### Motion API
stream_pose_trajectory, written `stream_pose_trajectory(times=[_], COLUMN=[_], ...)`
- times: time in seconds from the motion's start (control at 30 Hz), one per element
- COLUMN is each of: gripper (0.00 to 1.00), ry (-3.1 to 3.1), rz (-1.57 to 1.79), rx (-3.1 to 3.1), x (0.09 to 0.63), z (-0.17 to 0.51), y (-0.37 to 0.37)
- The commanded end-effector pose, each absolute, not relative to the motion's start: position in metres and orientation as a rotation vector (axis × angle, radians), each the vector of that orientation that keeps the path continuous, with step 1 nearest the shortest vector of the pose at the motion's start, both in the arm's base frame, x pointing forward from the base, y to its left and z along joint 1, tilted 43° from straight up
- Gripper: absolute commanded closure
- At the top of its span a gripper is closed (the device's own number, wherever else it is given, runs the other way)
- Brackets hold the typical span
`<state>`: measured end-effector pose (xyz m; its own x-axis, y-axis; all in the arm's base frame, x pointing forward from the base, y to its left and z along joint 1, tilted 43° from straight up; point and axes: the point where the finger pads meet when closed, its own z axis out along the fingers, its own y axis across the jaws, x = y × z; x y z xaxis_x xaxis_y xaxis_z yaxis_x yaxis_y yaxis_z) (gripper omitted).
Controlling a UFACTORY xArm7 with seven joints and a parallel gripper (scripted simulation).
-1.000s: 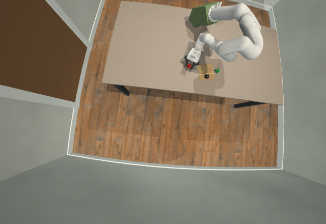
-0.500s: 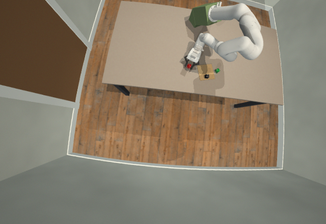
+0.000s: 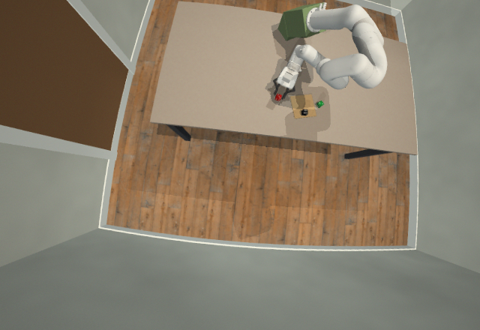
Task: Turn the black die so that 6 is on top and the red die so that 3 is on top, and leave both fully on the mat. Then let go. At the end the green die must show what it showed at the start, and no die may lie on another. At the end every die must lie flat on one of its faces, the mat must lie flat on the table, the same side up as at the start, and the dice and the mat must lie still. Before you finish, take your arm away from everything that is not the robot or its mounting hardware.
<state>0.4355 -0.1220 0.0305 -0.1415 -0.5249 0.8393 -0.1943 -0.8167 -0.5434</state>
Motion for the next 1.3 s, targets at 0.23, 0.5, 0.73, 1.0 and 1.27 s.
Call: stream_pose_trajectory(times=[0.23,0.5,0.73,1.0,1.27], gripper=[0.53,0.53,0.53,0.53,0.53], ry=[0.817,0.817,0.817,0.817,0.817], rz=[-2.057,-2.057,-2.057,-2.057,-2.056], rx=[-1.886,-1.886,-1.886,-1.886,-1.886], x=[0.409,0.406,0.393,0.377,0.374], z=[0.031,0.034,0.05,0.071,0.075], y=[-0.117,-0.118,-0.126,-0.135,-0.137])
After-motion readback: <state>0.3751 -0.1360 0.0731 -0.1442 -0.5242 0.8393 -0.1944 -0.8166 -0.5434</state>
